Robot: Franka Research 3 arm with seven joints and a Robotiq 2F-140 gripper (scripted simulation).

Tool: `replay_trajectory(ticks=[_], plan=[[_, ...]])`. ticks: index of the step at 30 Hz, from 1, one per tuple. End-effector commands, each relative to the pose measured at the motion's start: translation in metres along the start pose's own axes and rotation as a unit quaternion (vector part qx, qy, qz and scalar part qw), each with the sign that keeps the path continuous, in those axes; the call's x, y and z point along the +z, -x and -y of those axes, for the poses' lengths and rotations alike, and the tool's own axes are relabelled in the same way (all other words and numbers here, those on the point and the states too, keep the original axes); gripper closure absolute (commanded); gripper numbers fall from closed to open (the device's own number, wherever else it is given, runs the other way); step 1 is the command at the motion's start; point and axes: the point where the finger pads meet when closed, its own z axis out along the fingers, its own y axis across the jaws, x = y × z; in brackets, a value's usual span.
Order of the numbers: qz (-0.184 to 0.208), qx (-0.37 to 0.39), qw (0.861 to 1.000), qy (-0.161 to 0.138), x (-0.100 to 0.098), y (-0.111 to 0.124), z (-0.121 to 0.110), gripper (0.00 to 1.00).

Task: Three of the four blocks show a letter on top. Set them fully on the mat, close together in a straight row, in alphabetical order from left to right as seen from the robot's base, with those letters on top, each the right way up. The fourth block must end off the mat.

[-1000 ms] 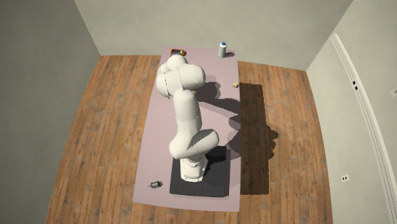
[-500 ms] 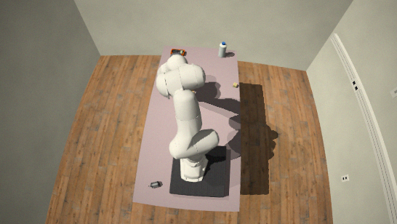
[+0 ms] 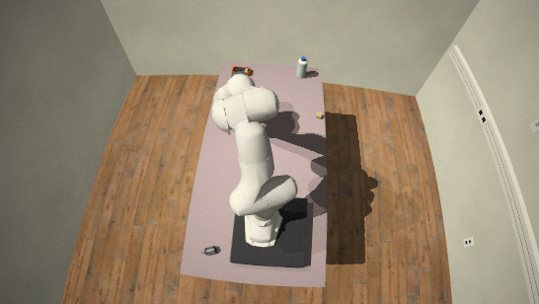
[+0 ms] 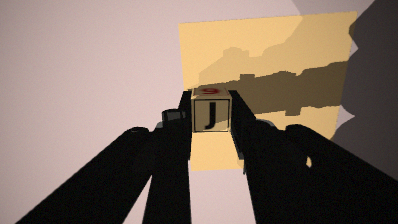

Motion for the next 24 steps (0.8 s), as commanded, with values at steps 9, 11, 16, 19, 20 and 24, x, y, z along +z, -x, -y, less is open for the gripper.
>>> replay_trajectory(ticks=[9,11,16,19,20,24], plan=[[-0.001,-0.002,1.000,0.000,0.0006,-0.0007,-0.0006,0.76],[-0.001,-0.002,1.000,0.000,0.0009,-0.0007,-0.0006,0.76],[-0.001,-0.002,1.000,0.000,0.0021,-0.0006,-0.0006,0.76],[-0.001,-0.002,1.000,0.000,0.0029,-0.0006,-0.0006,0.76],[-0.001,-0.002,1.000,0.000,0.0031,-0.0006,-0.0006,0.76],[-0.001,-0.002,1.000,0.000,0.0035,-0.0006,-0.0006,0.76]])
